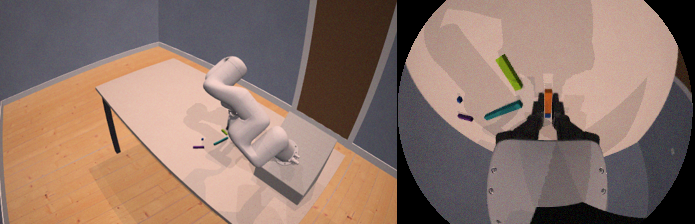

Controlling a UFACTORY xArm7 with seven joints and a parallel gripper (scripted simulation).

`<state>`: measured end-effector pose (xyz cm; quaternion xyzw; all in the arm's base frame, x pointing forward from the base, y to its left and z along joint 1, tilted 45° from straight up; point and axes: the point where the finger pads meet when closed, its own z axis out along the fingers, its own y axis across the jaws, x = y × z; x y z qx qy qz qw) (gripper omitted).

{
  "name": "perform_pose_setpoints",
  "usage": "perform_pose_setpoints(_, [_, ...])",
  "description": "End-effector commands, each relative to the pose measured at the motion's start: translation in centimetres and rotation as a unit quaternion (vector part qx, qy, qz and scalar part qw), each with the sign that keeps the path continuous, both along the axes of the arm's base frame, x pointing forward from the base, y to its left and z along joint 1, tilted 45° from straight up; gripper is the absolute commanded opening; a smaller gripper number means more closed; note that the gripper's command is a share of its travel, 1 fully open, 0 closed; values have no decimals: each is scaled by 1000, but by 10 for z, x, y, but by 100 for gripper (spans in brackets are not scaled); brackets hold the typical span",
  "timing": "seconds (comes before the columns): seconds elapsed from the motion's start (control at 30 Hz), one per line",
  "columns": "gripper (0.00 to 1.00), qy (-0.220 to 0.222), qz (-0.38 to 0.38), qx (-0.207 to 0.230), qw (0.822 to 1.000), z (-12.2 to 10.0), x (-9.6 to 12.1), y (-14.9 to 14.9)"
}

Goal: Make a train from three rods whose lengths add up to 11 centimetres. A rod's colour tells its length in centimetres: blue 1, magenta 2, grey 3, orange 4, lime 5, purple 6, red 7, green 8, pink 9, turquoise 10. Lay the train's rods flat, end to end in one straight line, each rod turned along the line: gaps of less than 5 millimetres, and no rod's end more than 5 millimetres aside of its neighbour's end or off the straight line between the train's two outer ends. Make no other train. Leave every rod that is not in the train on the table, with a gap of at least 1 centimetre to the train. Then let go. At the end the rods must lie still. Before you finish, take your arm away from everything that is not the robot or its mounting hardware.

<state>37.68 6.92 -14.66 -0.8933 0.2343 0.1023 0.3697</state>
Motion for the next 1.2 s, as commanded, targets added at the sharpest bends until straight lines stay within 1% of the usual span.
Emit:
perform_pose_setpoints(0.0, [16, -1, -1, -1, 1000, 0, 1, -2])
perform_pose_setpoints(0.1, [16, -1, -1, -1, 1000, 0, 1, -2])
perform_pose_setpoints(0.13, [20, -1, -1, -1, 1000, 0, 1, -2])
perform_pose_setpoints(0.2, [20, -1, -1, -1, 1000, 0, 1, -2])
perform_pose_setpoints(0.23, [24, -1, -1, -1, 1000, 0, 1, -2])
perform_pose_setpoints(0.7, [24, -1, -1, -1, 1000, 2, 1, -3])
perform_pose_setpoints(0.87, [24, -1, -1, -1, 1000, 11, 1, -13])
perform_pose_setpoints(1.1, [24, -1, -1, -1, 1000, 37, 2, -38])
perform_pose_setpoints(1.17, [24, -1, -1, -1, 1000, 37, 2, -38])
